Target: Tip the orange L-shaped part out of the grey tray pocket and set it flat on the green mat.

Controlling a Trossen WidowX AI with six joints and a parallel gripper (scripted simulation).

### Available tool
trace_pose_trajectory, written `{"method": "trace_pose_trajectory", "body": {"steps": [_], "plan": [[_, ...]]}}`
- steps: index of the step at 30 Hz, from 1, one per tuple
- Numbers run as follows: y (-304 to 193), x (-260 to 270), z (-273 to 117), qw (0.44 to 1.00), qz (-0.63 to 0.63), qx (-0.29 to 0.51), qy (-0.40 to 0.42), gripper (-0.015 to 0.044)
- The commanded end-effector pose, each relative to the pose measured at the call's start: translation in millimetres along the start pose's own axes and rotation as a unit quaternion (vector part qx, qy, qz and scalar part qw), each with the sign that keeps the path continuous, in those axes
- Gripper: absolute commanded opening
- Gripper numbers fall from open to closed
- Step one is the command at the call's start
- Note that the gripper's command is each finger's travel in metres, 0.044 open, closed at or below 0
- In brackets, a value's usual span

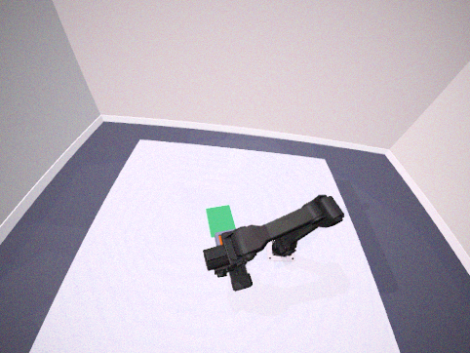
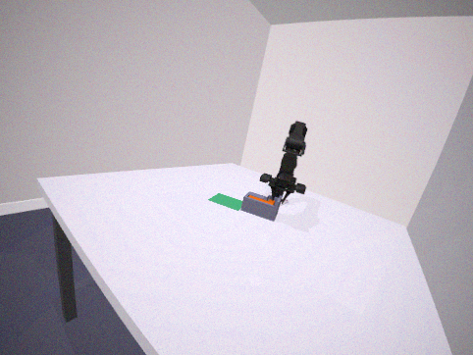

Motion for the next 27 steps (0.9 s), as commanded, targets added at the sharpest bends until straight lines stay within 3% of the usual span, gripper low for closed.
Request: {"method": "trace_pose_trajectory", "body": {"steps": [1,27], "plan": [[-1.2,0.2,5.9,1.0,0.002,0.004,0.002,0.018],[-1.9,0.3,38.1,1.0,0.002,0.004,0.002,0.018]]}}
Point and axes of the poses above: the point midway between the two fingers, 35 mm back from their tips, its own z axis out along the fingers, its own x axis across the jaws, y = z × x, the point moved 9 cm from there along -z, back along the fingers, and after that the axes turned 8 degrees about z, right-handed, at the moved point
